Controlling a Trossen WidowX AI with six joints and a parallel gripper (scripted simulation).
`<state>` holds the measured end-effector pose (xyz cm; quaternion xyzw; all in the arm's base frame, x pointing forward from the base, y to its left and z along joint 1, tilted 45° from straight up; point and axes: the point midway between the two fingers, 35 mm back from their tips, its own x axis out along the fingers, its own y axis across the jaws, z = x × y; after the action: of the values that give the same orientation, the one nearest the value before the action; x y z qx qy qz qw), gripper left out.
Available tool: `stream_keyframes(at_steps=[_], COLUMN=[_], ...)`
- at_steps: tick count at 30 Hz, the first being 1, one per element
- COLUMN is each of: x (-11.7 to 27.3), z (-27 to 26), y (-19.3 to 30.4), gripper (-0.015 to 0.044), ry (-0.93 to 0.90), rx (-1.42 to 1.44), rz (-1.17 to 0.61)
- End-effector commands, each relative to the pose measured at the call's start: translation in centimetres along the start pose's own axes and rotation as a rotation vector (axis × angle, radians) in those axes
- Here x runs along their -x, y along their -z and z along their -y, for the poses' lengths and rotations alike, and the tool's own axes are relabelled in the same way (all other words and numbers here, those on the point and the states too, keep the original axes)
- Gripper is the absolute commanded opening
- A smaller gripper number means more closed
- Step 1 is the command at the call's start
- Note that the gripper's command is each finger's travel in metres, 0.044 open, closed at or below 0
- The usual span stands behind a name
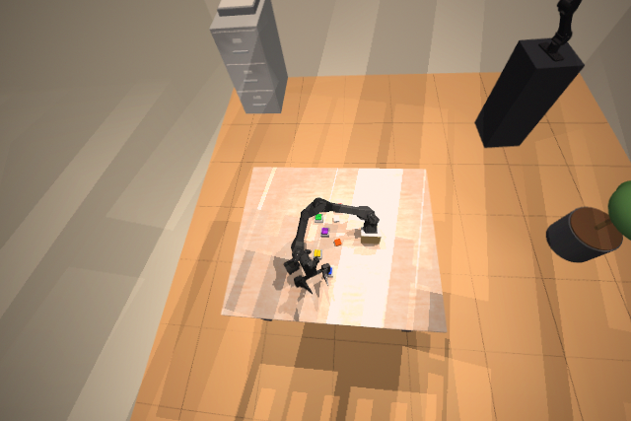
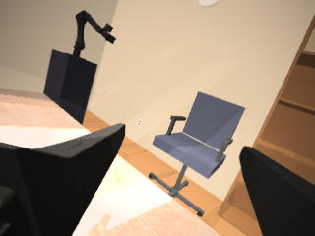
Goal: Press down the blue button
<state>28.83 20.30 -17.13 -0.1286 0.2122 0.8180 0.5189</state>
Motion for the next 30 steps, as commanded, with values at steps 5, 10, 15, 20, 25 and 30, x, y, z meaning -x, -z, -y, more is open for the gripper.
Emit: stream_keyframes(at_steps=[5,10,15,20,25,30], x=[-1.1,-1.8,-1.5,-0.4,0.5,1.4], z=[-1.6,-3.8,-5.6,-6.8,-7.3,-7.5], y=[0.0,-0.1,-0.1,-0.7,-1.4,-2.3], gripper=[0.04,0.04,0.04,0.04,0.04,0.04], ry=[-0.089,-0.097,0.057,0.349,0.597,0.889], rx=[-0.315,-0.741,-1.109,-1.35,-1.464,-1.54], rz=[-0.187,-0.507,-0.844,-1.134,-1.257,-1.33])
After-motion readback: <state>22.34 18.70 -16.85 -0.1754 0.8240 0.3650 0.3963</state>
